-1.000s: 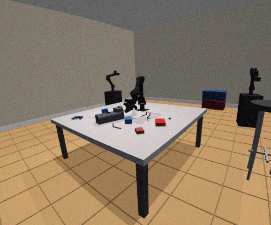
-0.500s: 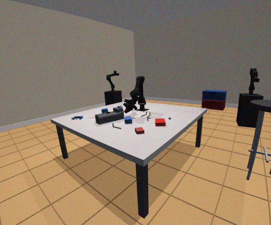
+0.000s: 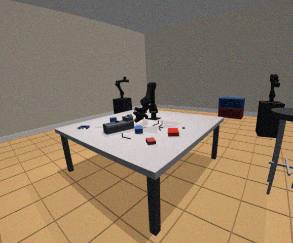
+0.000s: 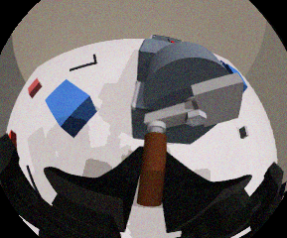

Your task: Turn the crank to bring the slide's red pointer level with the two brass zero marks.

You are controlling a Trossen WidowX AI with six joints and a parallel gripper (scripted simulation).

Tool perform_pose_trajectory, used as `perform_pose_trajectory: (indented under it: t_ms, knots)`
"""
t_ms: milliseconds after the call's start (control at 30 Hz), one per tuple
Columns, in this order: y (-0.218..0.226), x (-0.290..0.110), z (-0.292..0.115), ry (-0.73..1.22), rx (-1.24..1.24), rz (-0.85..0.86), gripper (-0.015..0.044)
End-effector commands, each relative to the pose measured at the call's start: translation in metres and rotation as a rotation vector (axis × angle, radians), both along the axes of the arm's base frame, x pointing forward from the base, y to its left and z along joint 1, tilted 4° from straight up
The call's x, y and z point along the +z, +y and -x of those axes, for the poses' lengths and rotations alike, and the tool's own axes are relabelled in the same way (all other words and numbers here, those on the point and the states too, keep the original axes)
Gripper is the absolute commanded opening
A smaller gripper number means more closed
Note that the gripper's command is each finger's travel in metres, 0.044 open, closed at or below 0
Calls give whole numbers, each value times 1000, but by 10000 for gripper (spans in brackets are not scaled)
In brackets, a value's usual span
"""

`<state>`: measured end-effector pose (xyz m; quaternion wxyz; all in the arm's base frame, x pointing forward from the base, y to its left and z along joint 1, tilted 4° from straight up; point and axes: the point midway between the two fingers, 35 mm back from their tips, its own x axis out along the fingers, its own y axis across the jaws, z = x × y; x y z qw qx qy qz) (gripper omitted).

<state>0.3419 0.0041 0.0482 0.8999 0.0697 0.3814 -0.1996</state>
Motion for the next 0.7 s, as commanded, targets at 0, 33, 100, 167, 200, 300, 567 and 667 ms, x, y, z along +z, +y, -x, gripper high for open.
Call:
perform_pose_trajectory:
  t_ms: [0, 33, 100, 167, 200, 300, 567, 667]
  knots:
    - [-6, -7, 3, 19, -12, 8, 0]
    - [-6, -7, 3, 19, -12, 8, 0]
    - [-6, -7, 3, 19, -12, 8, 0]
    - [-6, -7, 3, 19, -12, 8, 0]
    - [-7, -8, 3, 19, -12, 8, 0]
    - [-7, -8, 3, 19, -12, 8, 0]
    - [-8, -8, 3, 19, -12, 8, 0]
    - [-8, -8, 4, 19, -12, 8, 0]
